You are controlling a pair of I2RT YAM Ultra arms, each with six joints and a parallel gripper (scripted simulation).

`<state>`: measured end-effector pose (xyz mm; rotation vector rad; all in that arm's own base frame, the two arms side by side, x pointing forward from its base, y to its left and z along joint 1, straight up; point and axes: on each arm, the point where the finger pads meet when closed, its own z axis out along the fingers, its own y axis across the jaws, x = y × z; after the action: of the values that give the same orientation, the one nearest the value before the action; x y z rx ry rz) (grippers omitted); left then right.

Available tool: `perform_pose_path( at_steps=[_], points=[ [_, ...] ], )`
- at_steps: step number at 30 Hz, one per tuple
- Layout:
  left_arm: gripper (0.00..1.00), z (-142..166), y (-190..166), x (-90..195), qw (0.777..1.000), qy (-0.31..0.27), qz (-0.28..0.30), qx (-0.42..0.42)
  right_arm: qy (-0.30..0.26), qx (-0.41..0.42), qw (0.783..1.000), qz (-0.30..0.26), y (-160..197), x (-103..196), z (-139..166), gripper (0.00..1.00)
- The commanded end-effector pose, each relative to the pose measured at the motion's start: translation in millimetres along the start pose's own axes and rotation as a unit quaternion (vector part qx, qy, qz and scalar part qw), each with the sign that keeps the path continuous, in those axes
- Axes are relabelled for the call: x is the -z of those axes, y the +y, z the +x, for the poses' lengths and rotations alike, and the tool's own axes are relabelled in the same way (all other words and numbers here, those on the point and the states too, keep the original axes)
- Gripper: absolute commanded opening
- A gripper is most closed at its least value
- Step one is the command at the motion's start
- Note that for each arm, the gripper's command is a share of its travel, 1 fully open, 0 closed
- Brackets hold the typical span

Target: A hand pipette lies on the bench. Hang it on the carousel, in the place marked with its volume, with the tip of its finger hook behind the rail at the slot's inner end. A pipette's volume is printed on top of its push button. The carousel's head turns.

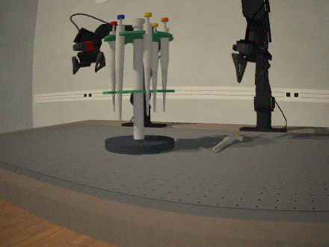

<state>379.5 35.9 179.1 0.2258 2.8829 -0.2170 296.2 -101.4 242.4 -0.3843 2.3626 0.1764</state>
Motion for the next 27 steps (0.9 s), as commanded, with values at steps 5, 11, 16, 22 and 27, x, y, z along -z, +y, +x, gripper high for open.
perform_pose_path(
  at_steps=[5,11,16,22,27],
  points=[
    [0.54,1,-23,-20,0.988,0.122,-0.076,0.056,-0.018,0.013,1.0,0.006,-3,6,-9,1.0],
    [0.54,-9,-47,-44,0.988,0.121,-0.076,0.055,-0.018,0.013,1.0,0.006,-3,6,-9,1.0],
    [0.54,-11,-41,-29,0.983,0.097,-0.085,0.129,-0.018,0.013,1.0,0.006,-3,6,-9,1.0],
    [0.54,-4,-43,-50,0.983,0.106,-0.084,0.123,-0.018,0.013,1.0,0.006,-3,6,-9,1.0],
    [0.54,-1,-42,-63,0.983,0.106,-0.083,0.123,-0.018,0.013,1.0,0.006,-3,6,-9,1.0]
  ],
)
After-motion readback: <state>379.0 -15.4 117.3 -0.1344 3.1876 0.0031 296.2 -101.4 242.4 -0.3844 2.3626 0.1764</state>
